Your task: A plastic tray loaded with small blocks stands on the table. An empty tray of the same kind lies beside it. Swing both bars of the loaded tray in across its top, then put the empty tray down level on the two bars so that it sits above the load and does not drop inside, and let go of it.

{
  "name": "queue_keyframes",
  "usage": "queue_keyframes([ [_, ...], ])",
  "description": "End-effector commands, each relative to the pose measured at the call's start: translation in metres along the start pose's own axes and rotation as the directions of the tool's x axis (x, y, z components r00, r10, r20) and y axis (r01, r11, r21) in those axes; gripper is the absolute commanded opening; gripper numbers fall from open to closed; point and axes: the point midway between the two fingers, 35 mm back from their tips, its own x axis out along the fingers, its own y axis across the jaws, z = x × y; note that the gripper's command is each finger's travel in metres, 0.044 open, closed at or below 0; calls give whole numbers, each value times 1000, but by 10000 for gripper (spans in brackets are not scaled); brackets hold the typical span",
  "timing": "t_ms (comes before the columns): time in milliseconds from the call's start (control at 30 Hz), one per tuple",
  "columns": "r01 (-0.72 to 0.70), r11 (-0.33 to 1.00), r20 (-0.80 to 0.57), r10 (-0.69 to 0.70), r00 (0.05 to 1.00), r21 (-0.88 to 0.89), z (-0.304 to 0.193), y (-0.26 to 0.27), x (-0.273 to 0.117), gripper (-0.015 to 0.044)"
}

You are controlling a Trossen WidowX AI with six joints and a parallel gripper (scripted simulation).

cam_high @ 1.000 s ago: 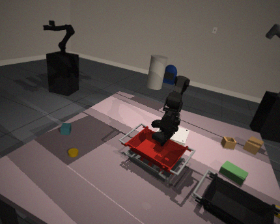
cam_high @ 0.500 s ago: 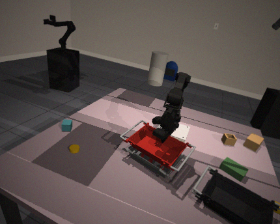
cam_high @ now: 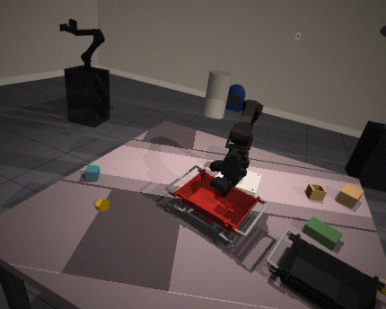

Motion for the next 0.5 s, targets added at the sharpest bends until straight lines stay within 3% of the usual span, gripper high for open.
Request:
queue_keyframes([
  [0,2,1000,0,-2,1000,0,0,-1,1,0],
  [467,30,1000,-1,-30,1000,4,0,-8,14,0],
])
